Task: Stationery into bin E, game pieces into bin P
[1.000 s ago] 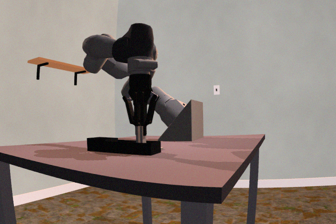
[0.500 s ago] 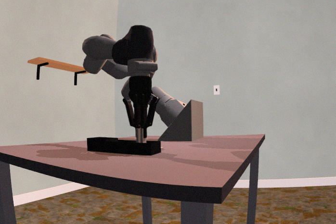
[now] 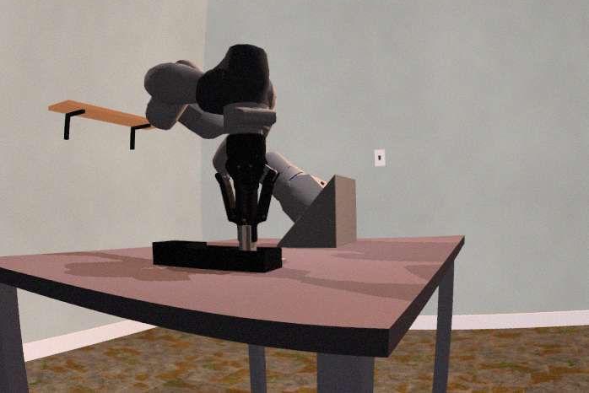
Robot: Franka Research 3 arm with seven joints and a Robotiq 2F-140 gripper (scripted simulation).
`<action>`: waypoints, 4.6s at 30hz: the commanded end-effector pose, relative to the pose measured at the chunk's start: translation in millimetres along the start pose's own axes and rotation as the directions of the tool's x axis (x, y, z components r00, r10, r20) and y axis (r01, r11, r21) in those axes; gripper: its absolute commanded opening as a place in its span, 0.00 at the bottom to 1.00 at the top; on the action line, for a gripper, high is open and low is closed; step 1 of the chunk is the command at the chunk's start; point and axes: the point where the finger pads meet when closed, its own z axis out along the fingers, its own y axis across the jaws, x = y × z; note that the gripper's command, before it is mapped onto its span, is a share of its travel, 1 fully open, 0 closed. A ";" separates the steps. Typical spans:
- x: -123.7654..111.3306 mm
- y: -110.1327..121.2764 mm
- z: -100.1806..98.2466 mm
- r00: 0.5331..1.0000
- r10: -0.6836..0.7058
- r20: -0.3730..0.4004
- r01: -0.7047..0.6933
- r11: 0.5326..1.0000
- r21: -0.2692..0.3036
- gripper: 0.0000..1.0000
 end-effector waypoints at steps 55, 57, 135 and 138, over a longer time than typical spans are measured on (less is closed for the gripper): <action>-0.5 -0.6 -57.0 1.000 0.002 -0.002 -0.002 1.000 0.000 0.05; -0.5 -0.6 -57.0 1.000 0.002 -0.002 -0.002 1.000 0.000 0.05; -109.6 -10.4 -50.5 1.000 0.011 -0.002 -0.011 1.000 0.000 0.25; -109.5 -10.1 -50.5 1.000 0.011 -0.002 -0.011 1.000 0.000 0.25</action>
